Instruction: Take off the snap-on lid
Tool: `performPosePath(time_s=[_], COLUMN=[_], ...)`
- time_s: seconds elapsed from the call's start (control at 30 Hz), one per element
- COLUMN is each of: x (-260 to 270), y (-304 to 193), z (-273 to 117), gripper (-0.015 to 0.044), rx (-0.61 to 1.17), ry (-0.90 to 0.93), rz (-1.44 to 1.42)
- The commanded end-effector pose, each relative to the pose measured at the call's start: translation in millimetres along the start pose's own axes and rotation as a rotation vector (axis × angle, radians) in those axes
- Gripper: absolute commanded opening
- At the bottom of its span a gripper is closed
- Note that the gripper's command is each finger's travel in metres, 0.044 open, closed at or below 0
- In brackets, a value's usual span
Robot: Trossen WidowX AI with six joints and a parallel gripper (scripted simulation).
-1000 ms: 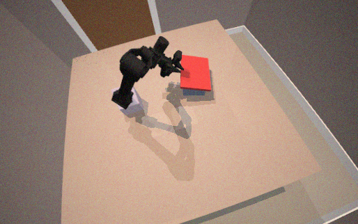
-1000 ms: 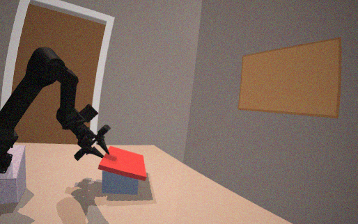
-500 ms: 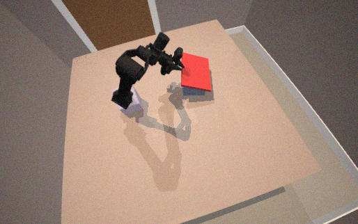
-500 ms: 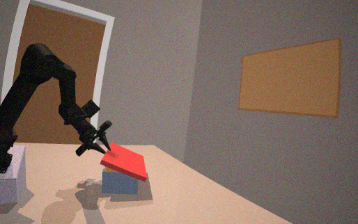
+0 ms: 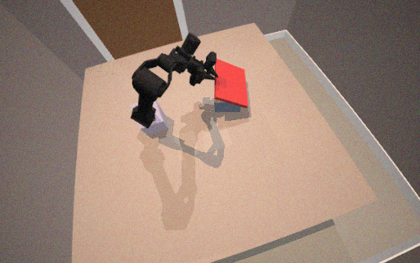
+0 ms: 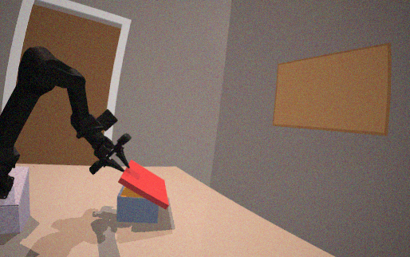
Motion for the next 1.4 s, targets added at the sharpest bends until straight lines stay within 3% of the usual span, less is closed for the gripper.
performPosePath(time_s=[0.0, 1.37], x=[9, 64], y=[1, 6], z=[-2, -20], gripper=[0.0000, 0.0000], rx=[-0.001, 0.000], ry=[0.006, 0.005], rz=[0.014, 0.015])
Point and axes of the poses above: the point midway between the two fingers, 35 mm back from their tips, its own z axis out along the fingers, its own x axis across the jaws, y = z × x, the point moved 1 cm from there along -z, back along the fingers, and after that the axes turned 4 degrees about -z, right-handed, at the moved point
